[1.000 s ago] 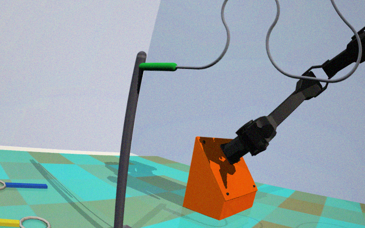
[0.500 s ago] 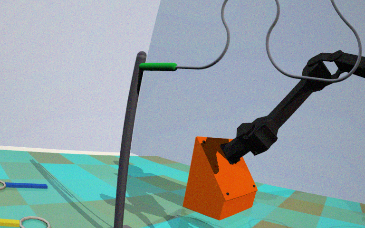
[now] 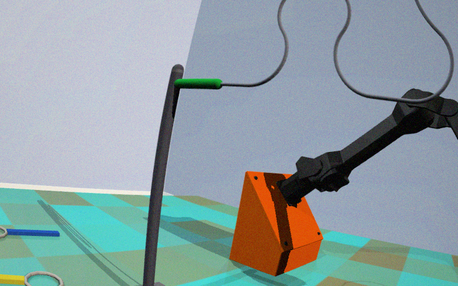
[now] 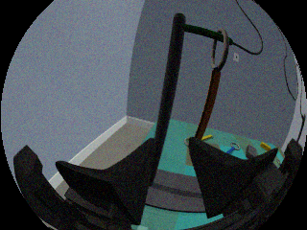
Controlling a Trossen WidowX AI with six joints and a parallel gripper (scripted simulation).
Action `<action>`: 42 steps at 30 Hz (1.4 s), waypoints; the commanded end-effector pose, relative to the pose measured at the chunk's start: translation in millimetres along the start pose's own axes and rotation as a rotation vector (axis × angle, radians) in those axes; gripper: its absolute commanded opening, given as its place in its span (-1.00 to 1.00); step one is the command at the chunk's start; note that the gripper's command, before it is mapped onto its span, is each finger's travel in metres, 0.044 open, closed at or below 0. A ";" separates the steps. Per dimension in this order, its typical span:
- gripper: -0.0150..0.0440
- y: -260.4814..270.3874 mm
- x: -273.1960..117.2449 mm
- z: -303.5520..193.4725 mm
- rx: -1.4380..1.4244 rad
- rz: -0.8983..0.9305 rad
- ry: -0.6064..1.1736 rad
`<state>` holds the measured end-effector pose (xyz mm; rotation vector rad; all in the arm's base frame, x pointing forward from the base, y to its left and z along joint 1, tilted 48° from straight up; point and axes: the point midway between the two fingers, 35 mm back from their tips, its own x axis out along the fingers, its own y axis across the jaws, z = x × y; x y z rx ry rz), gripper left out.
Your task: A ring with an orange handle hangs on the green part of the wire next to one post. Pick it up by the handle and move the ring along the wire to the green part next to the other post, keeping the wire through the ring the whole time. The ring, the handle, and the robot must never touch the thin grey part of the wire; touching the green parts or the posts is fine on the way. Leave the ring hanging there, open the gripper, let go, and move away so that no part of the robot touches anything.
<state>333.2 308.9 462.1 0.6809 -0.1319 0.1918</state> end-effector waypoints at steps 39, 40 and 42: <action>0.05 -28.3 23.1 -27.5 0.173 -0.230 -0.086; 0.05 -28.5 24.7 -27.4 0.173 -0.230 -0.086; 0.05 -29.1 27.7 -27.2 0.173 -0.229 -0.086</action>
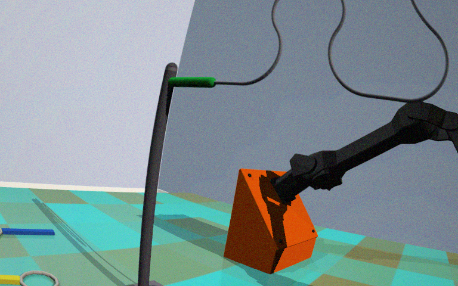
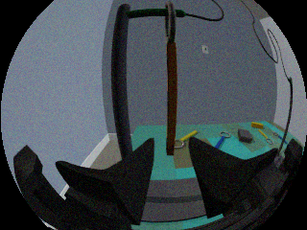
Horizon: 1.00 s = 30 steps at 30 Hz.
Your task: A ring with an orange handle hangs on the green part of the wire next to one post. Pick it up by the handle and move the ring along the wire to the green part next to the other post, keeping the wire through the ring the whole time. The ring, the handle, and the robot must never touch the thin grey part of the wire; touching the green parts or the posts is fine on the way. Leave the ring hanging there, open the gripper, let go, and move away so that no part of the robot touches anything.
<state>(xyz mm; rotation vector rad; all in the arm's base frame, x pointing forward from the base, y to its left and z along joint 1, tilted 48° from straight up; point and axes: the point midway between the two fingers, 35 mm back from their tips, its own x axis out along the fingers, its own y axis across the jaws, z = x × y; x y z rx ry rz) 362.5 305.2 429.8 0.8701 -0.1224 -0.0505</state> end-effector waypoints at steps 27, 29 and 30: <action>0.05 0.2 47.7 -3.0 -0.001 0.004 0.002; 0.05 -0.1 50.9 -2.9 -0.001 0.004 0.002; 0.05 -0.2 52.5 -2.8 -0.001 0.004 0.002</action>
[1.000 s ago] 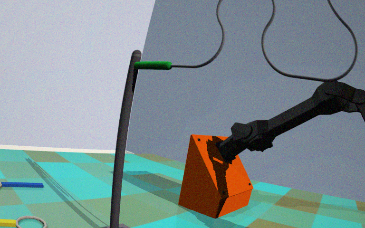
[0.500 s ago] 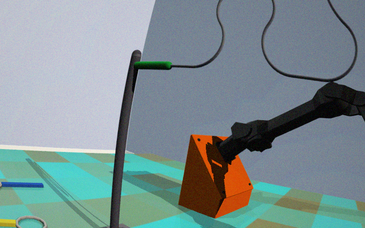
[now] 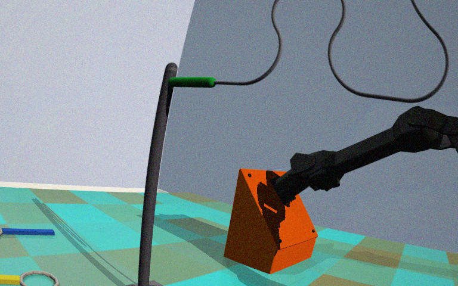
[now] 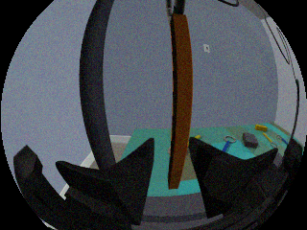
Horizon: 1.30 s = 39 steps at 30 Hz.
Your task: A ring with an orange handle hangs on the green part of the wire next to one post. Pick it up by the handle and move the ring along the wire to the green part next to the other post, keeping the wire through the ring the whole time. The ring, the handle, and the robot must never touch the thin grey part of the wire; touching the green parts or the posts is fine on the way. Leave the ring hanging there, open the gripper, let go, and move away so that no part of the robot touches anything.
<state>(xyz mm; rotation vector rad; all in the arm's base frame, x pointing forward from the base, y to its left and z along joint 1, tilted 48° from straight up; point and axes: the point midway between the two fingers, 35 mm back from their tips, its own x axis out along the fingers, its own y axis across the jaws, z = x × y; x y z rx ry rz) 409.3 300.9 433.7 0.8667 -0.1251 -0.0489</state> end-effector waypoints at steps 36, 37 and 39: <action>-0.93 -0.6 7.5 -1.6 -0.001 -0.001 0.000; -1.00 -0.6 7.5 -1.6 -0.001 -0.001 0.000; -1.00 -0.6 7.5 -1.6 -0.001 -0.001 0.000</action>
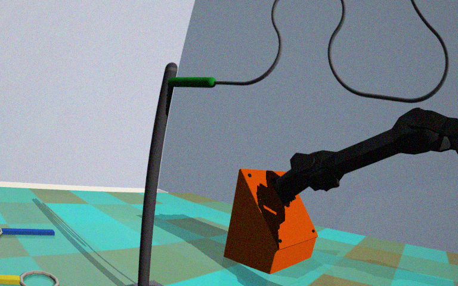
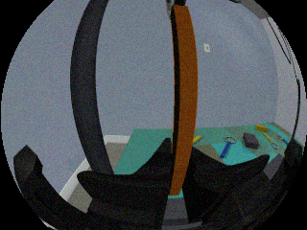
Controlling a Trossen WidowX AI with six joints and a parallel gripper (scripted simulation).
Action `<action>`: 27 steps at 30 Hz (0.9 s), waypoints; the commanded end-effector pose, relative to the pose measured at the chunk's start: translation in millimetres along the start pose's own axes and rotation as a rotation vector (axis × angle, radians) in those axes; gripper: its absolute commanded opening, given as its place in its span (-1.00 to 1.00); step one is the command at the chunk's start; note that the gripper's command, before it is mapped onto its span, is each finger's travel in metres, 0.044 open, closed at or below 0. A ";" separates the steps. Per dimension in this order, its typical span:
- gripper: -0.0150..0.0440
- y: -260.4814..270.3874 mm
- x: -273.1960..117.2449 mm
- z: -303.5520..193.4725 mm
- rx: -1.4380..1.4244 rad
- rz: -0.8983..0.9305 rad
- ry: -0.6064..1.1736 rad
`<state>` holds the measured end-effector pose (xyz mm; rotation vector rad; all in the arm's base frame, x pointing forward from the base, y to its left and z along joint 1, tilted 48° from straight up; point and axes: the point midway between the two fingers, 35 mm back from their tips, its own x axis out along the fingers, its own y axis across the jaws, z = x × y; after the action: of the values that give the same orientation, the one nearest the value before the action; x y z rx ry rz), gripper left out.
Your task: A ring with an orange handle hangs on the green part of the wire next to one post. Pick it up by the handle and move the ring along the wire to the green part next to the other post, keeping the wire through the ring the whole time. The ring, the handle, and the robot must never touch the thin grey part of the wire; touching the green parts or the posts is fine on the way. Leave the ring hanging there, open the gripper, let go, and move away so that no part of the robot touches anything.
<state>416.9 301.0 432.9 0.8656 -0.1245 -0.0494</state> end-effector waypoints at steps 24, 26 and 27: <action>-1.00 -1.3 0.0 19.4 0.002 0.001 0.000; -1.00 -1.3 0.0 19.4 0.002 0.001 0.000; -1.00 -1.3 0.0 19.4 0.002 0.001 0.000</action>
<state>414.5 285.5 444.3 0.8634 -0.1265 -0.0511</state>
